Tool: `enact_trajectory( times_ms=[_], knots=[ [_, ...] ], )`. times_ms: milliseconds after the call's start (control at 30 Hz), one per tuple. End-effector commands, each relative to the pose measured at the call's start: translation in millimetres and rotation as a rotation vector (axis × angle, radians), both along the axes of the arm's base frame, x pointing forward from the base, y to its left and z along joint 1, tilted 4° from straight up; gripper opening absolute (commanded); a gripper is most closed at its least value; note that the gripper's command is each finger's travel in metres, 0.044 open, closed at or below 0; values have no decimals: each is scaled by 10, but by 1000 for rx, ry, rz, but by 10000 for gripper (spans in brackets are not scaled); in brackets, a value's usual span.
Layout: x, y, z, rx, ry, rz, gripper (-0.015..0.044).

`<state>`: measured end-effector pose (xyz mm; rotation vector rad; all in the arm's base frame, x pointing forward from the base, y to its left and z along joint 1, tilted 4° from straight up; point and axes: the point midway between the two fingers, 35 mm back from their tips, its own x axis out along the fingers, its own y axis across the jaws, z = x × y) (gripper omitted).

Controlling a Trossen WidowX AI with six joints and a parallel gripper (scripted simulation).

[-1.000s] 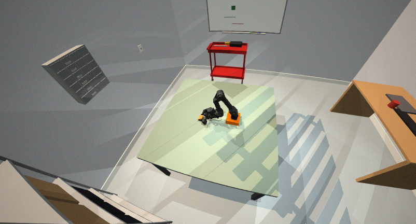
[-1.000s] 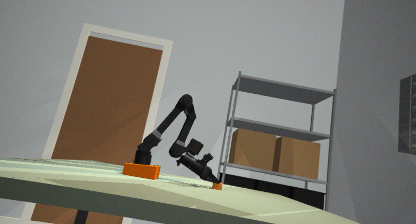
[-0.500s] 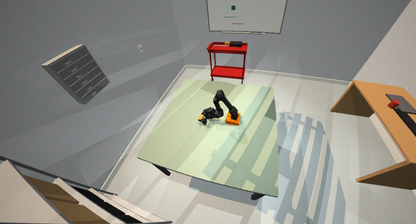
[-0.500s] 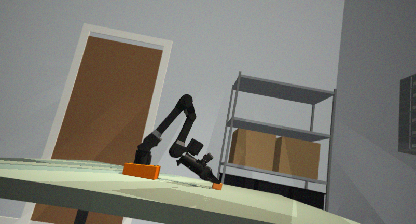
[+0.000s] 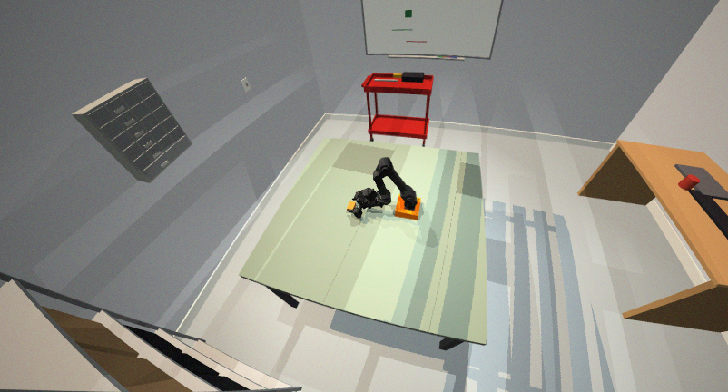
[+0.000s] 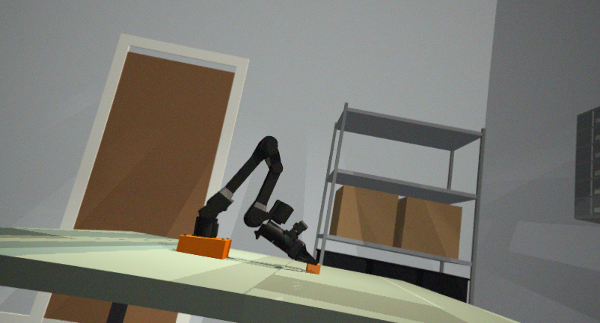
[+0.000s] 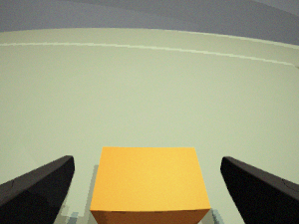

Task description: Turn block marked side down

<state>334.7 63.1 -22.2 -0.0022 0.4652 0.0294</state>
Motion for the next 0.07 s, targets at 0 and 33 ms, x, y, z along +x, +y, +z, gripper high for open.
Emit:
enact_trajectory(
  times_ms=[0,33],
  knots=[
    [1,-5,4,-6,-2,-1,440],
    [1,-5,4,-6,-2,-1,440]
  ],
)
